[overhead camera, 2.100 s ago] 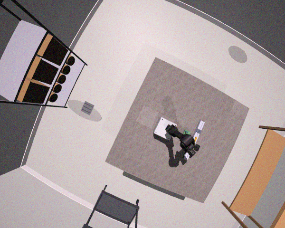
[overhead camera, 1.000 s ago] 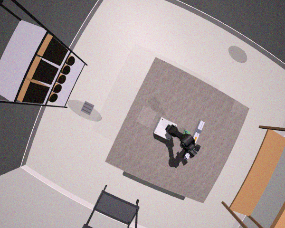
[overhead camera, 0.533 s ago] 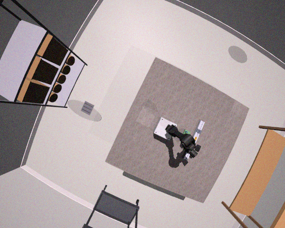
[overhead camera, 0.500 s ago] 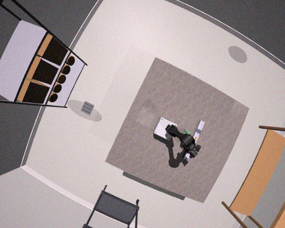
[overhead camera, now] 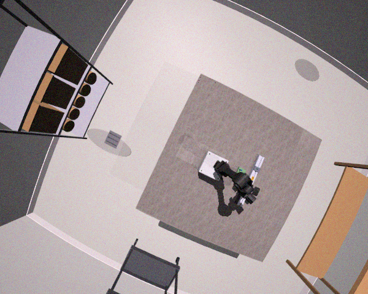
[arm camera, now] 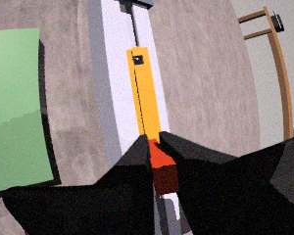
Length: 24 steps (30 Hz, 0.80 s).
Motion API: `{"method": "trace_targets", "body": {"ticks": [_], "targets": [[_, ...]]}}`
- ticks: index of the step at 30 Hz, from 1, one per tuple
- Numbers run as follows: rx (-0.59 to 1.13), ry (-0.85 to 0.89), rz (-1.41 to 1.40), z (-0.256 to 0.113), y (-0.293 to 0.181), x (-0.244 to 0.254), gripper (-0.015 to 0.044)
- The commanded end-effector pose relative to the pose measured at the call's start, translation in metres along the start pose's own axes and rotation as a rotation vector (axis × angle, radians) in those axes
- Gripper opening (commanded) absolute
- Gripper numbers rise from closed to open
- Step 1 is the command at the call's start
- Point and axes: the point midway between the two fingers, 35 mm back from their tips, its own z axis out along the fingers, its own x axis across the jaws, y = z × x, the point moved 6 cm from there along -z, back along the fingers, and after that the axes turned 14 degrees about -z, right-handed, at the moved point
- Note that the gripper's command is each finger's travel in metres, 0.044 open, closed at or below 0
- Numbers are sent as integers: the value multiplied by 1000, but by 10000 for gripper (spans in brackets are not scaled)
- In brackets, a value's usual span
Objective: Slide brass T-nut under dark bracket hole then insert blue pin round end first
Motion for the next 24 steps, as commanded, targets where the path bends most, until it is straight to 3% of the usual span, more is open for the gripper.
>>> {"method": "trace_targets", "body": {"ticks": [1,24], "targets": [[1,5,-4,0,-1,-3,-150],[-12,58,13,1,-3,-8,-150]]}}
